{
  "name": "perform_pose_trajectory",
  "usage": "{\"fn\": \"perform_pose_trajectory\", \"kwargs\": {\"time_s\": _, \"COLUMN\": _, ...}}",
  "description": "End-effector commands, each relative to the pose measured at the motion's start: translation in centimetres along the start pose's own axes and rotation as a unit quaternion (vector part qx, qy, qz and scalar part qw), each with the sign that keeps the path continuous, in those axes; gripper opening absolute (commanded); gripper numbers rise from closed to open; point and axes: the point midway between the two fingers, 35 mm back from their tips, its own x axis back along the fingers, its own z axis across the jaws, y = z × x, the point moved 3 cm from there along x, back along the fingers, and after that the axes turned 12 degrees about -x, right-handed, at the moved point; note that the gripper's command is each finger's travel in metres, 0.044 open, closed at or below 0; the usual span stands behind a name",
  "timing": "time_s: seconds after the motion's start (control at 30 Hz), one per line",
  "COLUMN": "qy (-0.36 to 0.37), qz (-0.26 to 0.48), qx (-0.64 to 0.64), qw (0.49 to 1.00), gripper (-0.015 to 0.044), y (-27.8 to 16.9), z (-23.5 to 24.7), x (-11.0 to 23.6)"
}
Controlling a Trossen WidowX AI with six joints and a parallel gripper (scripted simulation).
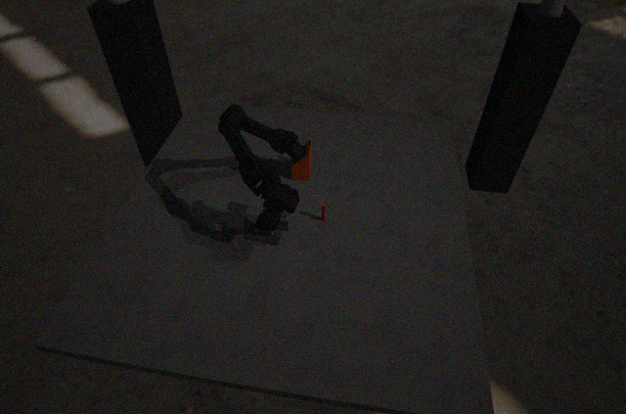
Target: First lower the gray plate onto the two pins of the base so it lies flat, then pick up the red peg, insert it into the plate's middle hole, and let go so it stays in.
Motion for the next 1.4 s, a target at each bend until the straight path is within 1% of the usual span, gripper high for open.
{"fn": "perform_pose_trajectory", "kwargs": {"time_s": 0.0, "qy": 0.001, "qz": 0.004, "qx": 0.002, "qw": 1.000, "gripper": 0.0000, "y": -1.1, "z": -0.1, "x": -0.6}}
{"fn": "perform_pose_trajectory", "kwargs": {"time_s": 0.5, "qy": 0.000, "qz": 0.014, "qx": 0.002, "qw": 1.000, "gripper": 0.0000, "y": -5.3, "z": -0.2, "x": -2.6}}
{"fn": "perform_pose_trajectory", "kwargs": {"time_s": 1.37, "qy": -0.001, "qz": 0.014, "qx": 0.002, "qw": 1.000, "gripper": 0.0000, "y": -5.5, "z": -0.3, "x": -2.8}}
